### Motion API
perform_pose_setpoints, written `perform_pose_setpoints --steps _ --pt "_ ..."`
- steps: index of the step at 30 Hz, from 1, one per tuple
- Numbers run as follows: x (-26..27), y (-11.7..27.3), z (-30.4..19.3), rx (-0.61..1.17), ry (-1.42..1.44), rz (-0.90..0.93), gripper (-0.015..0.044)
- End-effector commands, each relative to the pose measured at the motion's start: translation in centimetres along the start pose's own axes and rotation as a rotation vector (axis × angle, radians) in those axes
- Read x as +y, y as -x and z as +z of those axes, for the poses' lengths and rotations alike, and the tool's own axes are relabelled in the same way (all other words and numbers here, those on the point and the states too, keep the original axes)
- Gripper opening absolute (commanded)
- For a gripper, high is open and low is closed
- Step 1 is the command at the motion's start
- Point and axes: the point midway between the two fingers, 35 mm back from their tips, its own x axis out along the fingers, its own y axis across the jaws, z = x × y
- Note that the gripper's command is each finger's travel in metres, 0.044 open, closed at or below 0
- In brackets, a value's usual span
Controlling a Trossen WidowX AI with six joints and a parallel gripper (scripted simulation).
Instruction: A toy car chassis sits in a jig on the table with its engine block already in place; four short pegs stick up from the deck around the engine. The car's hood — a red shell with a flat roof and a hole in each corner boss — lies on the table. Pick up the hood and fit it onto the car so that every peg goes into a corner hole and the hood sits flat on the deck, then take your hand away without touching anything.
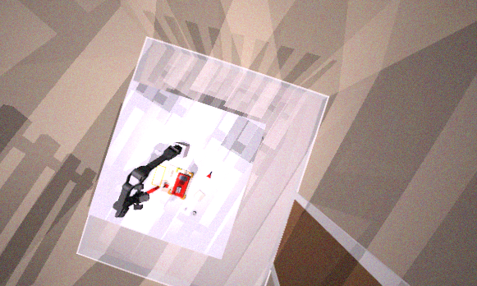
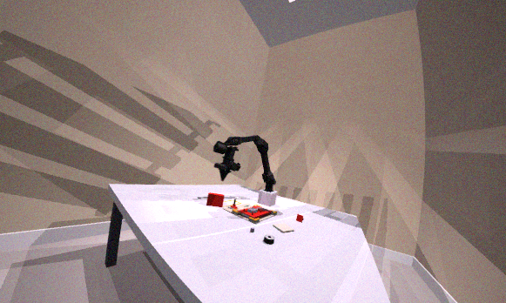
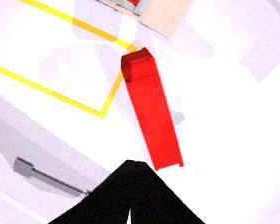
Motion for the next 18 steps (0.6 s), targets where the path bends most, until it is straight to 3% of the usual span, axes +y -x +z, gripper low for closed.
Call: perform_pose_setpoints --steps 1,7,18 --pt "-2.2 -2.0 0.2 -0.032 0.191 0.005 0.0" --pt "-4.8 -5.4 0.6 -0.073 0.454 0.009 0.0" --pt "-4.9 -6.9 0.7 -0.074 0.462 0.009 0.0"
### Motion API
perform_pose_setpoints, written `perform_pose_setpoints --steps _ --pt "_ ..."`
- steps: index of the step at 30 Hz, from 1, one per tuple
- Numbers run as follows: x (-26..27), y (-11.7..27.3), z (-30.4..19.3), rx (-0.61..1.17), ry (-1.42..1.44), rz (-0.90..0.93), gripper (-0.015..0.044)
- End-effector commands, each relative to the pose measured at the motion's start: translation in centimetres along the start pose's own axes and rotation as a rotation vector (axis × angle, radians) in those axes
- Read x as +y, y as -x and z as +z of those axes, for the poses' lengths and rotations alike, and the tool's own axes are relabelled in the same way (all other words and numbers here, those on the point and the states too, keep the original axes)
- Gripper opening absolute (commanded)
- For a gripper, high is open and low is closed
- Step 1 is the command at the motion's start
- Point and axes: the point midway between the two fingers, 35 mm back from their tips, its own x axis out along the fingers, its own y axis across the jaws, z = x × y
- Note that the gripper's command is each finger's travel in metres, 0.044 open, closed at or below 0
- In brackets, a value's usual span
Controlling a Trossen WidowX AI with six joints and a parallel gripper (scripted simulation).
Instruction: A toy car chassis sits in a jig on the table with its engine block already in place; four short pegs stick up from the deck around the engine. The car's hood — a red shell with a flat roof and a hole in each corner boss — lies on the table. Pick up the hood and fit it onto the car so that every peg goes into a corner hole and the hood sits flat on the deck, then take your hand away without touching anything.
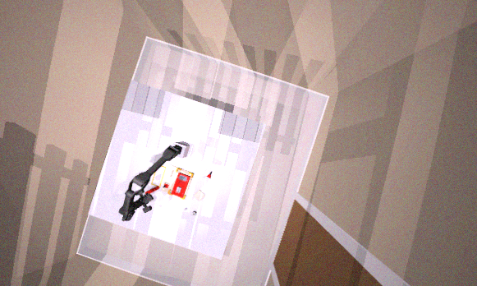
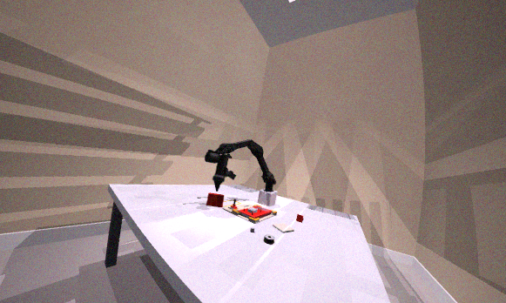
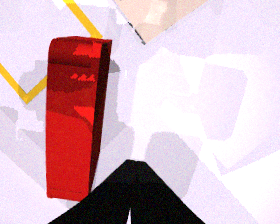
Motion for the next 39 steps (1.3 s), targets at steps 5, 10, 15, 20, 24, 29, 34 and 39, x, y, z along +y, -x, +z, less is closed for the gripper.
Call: perform_pose_setpoints --steps 5,10,15,20,24,29,34,39 --pt "-0.1 -3.7 0.1 -0.008 0.011 -0.001 0.0" --pt "-0.1 -4.2 0.2 -0.008 0.011 -0.001 0.0" --pt "0.1 -4.2 0.1 -0.008 0.011 -0.001 0.0" --pt "0.5 -4.2 0.1 -0.008 0.011 -0.001 0.0" --pt "0.8 -4.2 0.1 -0.008 0.011 -0.001 0.0" --pt "1.2 -4.2 0.0 -0.008 0.011 0.0 0.0" --pt "1.6 -4.2 0.0 -0.008 0.011 0.0 0.0" --pt "2.0 -4.2 -0.1 -0.008 0.011 0.0 0.0"
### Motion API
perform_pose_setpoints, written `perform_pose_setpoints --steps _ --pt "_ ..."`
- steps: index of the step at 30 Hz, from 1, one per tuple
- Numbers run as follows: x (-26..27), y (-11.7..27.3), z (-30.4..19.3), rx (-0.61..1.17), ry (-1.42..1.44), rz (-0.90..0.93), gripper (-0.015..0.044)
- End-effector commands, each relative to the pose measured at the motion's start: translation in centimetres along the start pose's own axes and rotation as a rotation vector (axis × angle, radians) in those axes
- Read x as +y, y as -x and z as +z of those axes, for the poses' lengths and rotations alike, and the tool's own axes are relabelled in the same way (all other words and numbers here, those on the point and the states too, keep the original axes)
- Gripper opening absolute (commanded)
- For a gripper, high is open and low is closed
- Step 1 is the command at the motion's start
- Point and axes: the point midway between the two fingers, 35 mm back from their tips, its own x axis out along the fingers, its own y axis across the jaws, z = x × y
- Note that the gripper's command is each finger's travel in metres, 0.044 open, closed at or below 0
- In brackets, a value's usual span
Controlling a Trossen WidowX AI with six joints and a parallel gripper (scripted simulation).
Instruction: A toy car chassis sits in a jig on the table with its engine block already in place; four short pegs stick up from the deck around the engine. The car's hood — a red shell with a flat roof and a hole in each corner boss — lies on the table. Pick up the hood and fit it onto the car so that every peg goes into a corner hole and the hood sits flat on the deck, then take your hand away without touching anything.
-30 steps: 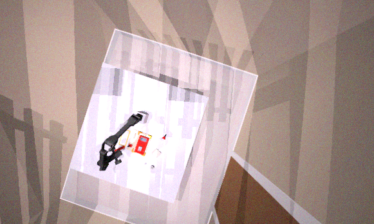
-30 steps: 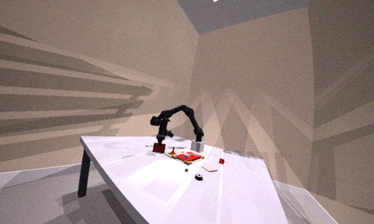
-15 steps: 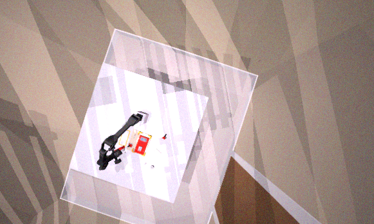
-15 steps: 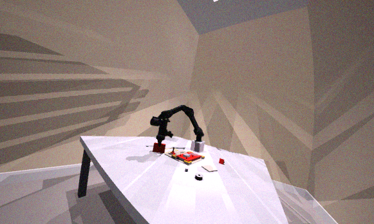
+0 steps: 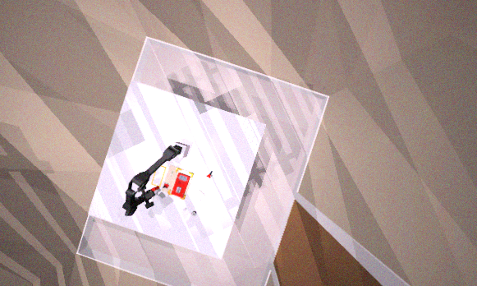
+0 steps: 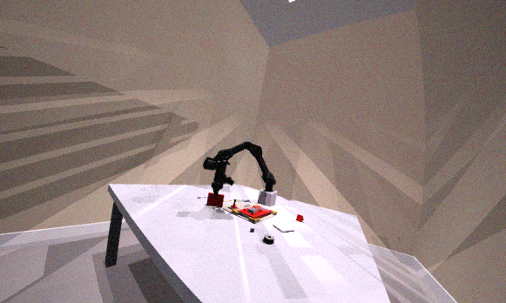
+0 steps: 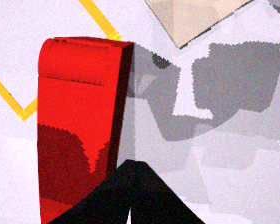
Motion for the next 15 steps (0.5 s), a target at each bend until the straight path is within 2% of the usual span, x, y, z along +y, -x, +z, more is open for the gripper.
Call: perform_pose_setpoints --steps 1,15 --pt "0.4 -0.2 0.1 -0.007 0.005 0.0 0.0" --pt "1.5 -0.2 0.1 -0.007 0.005 0.001 0.0"
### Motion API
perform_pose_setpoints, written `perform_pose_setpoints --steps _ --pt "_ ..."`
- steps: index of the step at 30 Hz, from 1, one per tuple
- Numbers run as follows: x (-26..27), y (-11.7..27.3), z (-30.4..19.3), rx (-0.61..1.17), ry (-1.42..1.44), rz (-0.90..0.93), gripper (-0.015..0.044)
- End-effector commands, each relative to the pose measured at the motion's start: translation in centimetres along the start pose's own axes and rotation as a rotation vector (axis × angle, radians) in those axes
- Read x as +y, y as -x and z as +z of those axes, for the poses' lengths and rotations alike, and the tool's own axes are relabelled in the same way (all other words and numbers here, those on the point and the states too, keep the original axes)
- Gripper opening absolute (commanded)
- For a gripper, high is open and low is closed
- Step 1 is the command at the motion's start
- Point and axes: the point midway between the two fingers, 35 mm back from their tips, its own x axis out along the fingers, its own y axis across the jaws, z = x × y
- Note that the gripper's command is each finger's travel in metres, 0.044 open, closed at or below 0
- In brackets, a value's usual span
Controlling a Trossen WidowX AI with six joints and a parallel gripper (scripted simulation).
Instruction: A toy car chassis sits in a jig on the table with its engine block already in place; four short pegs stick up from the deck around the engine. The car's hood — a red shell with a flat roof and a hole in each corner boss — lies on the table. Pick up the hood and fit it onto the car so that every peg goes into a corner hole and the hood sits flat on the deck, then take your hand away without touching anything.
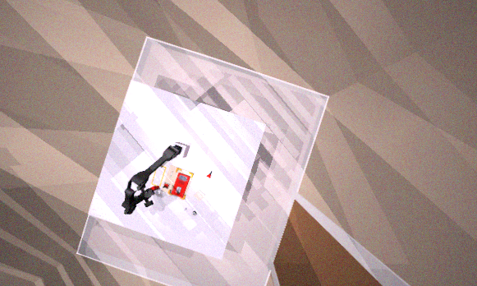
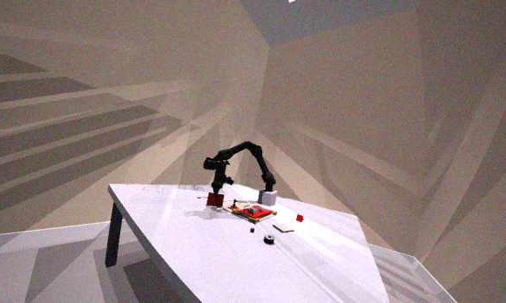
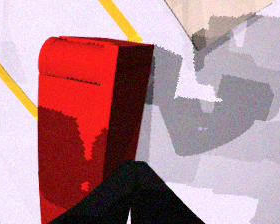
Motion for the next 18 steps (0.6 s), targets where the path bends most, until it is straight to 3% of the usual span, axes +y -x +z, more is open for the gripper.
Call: perform_pose_setpoints --steps 1,18 --pt "0.3 -0.2 0.1 -0.006 0.005 -0.001 0.0" --pt "1.7 -0.2 0.1 -0.006 0.005 0.0 0.0"
